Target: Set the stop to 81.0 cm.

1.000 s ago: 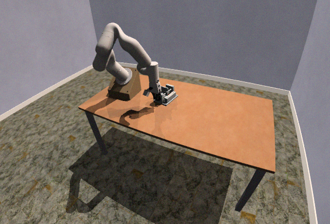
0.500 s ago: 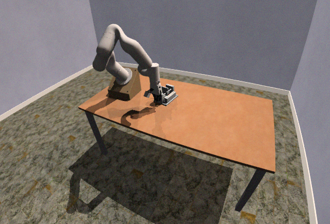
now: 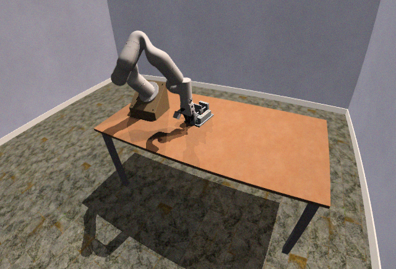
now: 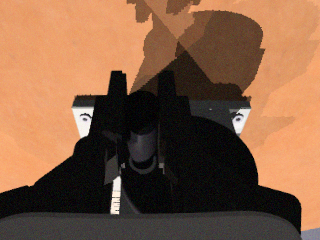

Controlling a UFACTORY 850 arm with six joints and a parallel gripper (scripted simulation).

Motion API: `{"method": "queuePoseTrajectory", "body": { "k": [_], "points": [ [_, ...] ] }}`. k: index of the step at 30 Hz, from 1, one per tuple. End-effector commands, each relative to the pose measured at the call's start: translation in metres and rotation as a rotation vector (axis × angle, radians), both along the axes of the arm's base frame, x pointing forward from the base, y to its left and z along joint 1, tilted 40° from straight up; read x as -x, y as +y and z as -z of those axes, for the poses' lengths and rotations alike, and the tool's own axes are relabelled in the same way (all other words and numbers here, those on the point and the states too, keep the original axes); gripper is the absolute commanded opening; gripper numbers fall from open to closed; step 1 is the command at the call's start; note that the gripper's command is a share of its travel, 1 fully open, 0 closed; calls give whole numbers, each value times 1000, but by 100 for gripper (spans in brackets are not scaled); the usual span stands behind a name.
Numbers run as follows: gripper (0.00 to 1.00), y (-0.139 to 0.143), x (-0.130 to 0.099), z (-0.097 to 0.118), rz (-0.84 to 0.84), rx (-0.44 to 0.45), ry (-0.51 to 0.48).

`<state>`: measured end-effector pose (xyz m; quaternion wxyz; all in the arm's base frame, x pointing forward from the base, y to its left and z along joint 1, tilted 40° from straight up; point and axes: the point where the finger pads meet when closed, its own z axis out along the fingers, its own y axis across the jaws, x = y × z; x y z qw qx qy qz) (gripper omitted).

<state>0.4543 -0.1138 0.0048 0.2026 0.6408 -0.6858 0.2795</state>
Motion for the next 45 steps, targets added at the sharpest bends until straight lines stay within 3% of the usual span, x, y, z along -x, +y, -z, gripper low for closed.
{"method": "queuePoseTrajectory", "body": {
  "k": [1, 24, 45],
  "points": [
    [6, -4, 1, 5, 0, 0, 0],
    [6, -14, 15, 19, 0, 0, 0],
    [6, -9, 47, 18, 0, 0, 0]
  ]
}}
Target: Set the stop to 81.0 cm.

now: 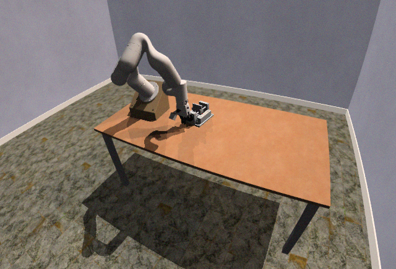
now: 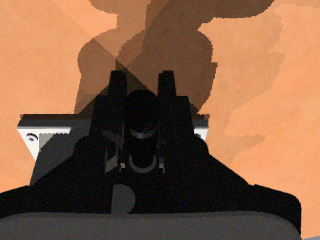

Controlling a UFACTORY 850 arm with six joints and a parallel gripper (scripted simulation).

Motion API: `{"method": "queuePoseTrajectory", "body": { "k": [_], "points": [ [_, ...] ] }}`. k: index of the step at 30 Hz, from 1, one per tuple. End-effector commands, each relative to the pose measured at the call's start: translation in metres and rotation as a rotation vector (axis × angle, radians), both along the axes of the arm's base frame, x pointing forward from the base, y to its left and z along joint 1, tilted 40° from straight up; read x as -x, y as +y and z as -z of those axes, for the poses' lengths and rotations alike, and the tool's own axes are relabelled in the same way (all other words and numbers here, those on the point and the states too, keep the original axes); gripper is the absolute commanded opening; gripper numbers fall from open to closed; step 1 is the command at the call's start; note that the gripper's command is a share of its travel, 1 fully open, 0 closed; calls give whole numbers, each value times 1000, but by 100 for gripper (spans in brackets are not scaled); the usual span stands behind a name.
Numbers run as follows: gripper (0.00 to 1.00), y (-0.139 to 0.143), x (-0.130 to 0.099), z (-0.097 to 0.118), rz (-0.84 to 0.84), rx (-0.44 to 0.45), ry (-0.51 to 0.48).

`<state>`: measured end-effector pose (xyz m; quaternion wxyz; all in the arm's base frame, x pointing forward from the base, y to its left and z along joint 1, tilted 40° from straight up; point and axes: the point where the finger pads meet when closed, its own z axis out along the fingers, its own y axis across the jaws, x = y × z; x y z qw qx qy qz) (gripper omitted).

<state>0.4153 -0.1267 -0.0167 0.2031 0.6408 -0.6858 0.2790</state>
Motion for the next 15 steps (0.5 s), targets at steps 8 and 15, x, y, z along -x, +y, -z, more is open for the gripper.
{"method": "queuePoseTrajectory", "body": {
  "k": [8, 15],
  "points": [
    [6, 15, 17, -16, -1, 0, -1],
    [6, 21, 17, -23, -1, 0, -1]
  ]
}}
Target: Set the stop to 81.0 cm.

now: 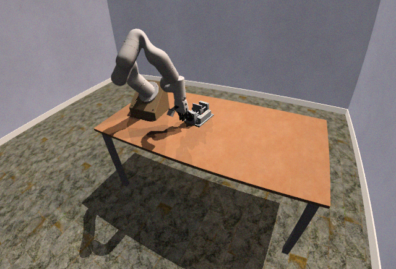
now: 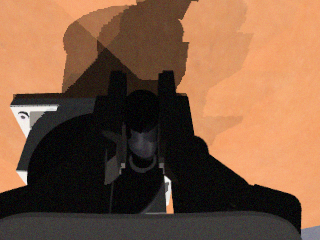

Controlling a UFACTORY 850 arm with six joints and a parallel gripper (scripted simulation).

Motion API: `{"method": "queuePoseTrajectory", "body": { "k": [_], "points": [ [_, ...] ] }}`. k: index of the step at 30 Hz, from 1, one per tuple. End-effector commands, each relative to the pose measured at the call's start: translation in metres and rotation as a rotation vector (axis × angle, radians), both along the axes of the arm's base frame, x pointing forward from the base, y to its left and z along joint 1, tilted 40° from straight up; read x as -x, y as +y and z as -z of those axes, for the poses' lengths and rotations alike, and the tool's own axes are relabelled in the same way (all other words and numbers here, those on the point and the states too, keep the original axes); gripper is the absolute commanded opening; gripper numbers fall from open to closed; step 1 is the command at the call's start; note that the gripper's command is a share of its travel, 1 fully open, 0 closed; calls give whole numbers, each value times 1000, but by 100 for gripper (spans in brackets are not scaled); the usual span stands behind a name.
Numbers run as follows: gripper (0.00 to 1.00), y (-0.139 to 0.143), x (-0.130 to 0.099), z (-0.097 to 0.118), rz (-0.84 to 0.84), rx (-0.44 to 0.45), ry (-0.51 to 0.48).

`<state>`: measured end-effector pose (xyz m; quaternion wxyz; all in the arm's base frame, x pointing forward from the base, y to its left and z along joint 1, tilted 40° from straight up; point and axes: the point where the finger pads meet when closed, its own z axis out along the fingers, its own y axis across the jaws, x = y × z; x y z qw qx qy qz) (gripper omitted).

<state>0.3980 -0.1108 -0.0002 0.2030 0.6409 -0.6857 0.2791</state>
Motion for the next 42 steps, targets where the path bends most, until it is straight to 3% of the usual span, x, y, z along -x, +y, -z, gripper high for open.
{"method": "queuePoseTrajectory", "body": {
  "k": [1, 26, 42],
  "points": [
    [6, 6, -1, -7, -1, 0, -1],
    [6, 18, -30, -26, -1, 0, -1],
    [6, 1, -56, -10, -1, 0, -1]
  ]
}}
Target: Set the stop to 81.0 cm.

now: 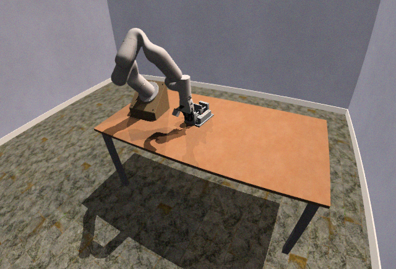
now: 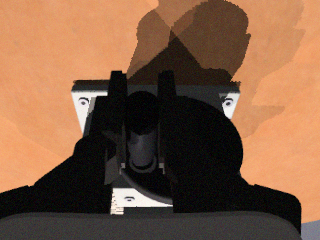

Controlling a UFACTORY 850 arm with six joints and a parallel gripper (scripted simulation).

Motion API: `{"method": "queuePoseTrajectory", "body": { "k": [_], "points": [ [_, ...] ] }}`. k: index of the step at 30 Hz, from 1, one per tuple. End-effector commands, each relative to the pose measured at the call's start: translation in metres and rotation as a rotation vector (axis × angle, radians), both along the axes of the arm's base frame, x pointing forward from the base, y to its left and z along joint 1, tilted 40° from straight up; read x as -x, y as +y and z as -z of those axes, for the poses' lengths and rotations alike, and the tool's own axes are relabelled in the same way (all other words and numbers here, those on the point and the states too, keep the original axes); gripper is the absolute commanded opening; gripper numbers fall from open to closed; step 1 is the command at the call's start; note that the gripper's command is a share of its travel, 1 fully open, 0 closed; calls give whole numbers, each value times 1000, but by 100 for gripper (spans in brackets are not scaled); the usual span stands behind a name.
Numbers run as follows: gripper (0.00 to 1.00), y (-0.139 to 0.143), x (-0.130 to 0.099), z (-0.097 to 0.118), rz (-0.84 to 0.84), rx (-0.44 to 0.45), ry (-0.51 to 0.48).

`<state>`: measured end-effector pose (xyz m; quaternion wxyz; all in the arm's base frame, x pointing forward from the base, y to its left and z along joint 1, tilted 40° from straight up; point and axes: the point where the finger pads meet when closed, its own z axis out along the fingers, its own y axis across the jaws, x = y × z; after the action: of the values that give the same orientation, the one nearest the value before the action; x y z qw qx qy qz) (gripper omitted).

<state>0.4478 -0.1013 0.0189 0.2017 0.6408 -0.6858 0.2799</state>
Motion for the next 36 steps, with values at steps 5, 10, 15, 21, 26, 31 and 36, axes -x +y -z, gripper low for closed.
{"method": "queuePoseTrajectory", "body": {
  "k": [5, 10, 15, 21, 26, 31, 36],
  "points": [
    [6, -15, -6, 17, 0, 0, 2],
    [6, -18, -5, 21, 0, 0, 2],
    [6, -22, 0, 27, 0, 0, 2],
    [6, -26, 7, 33, 0, 0, 2],
    [6, -27, 12, 35, 0, 0, 2],
    [6, -27, 20, 36, 0, 0, 2],
    [6, -26, 30, 36, 0, 0, 2]
  ]
}}
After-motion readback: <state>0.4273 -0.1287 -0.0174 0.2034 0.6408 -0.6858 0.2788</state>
